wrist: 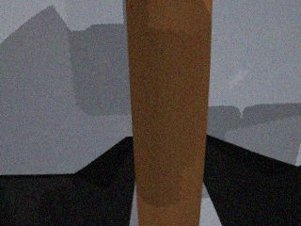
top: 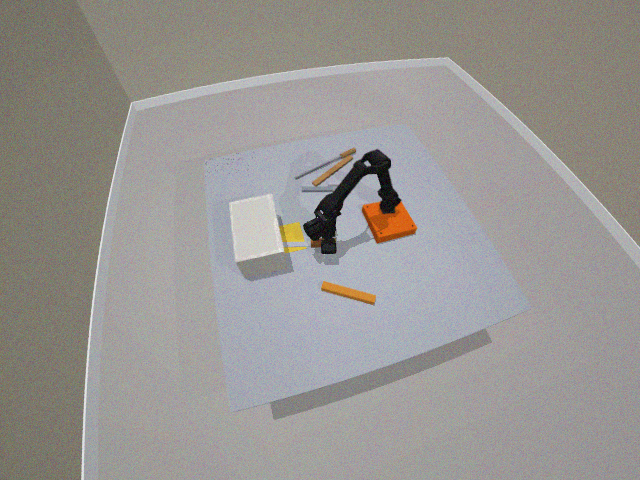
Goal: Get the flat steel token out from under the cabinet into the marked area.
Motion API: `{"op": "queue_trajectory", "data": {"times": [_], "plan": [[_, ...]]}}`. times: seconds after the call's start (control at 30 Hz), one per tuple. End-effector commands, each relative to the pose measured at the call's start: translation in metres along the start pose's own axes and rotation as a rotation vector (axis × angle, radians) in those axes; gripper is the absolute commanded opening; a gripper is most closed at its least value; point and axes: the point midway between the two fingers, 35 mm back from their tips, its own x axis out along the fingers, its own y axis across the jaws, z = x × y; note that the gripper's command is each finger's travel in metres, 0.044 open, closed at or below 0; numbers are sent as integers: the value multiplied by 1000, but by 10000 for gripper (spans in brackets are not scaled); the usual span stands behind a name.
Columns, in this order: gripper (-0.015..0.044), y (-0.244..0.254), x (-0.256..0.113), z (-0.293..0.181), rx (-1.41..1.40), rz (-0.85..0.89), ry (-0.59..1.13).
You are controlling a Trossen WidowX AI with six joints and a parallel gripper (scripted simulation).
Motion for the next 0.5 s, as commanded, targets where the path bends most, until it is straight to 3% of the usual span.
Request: {"op": "queue_trajectory", "data": {"times": [0.0, 0.47], "plan": [[0, 0, 1, -8, 0, -1, 4], [0, 1, 1, -26, 0, -1, 6]]}}
